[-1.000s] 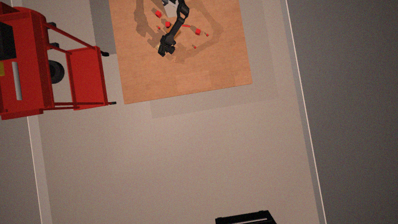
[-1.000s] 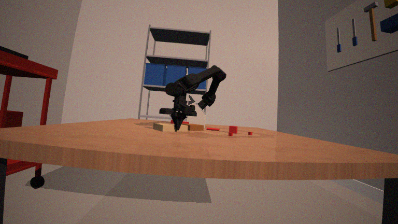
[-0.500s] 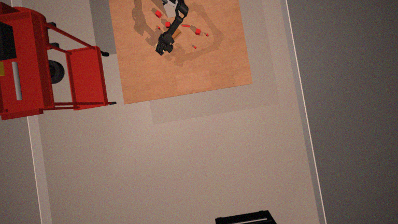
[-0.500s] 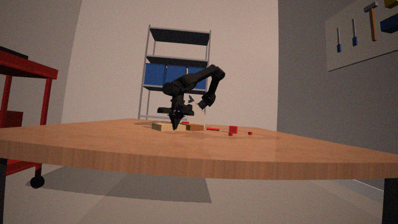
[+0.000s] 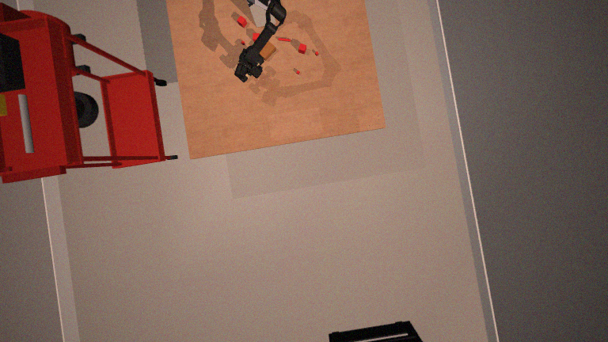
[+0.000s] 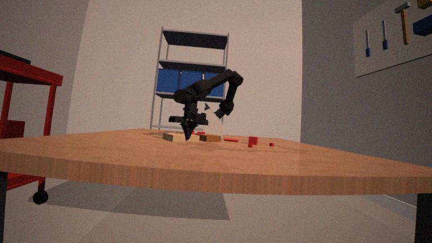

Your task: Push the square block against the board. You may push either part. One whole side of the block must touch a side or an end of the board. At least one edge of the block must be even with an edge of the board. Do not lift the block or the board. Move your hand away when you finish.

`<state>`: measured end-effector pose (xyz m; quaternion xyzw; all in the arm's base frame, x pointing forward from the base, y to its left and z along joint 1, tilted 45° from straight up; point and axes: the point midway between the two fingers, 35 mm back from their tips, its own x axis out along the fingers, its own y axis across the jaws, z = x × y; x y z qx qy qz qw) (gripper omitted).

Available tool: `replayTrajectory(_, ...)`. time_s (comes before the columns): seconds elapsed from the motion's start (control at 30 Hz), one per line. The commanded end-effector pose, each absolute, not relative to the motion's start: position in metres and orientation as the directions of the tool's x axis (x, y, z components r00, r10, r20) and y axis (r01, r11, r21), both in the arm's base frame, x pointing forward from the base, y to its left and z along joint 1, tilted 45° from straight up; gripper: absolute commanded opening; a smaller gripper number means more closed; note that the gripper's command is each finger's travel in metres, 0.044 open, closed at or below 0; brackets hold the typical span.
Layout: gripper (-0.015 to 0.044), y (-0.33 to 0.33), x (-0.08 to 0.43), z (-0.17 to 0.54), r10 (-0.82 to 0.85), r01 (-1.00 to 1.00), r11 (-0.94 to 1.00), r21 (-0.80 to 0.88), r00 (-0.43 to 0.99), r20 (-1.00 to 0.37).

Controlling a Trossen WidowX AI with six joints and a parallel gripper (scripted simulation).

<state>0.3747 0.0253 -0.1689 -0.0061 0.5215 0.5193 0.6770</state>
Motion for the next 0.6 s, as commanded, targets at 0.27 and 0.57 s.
replayTrajectory(0.27,0.0,0.032,0.376,-0.171,0.696,-0.703,0.455,0.546,-0.102,-0.711)
replayTrajectory(0.57,0.0,0.04,0.387,-0.165,0.696,-0.704,0.455,0.546,-0.102,-0.711)
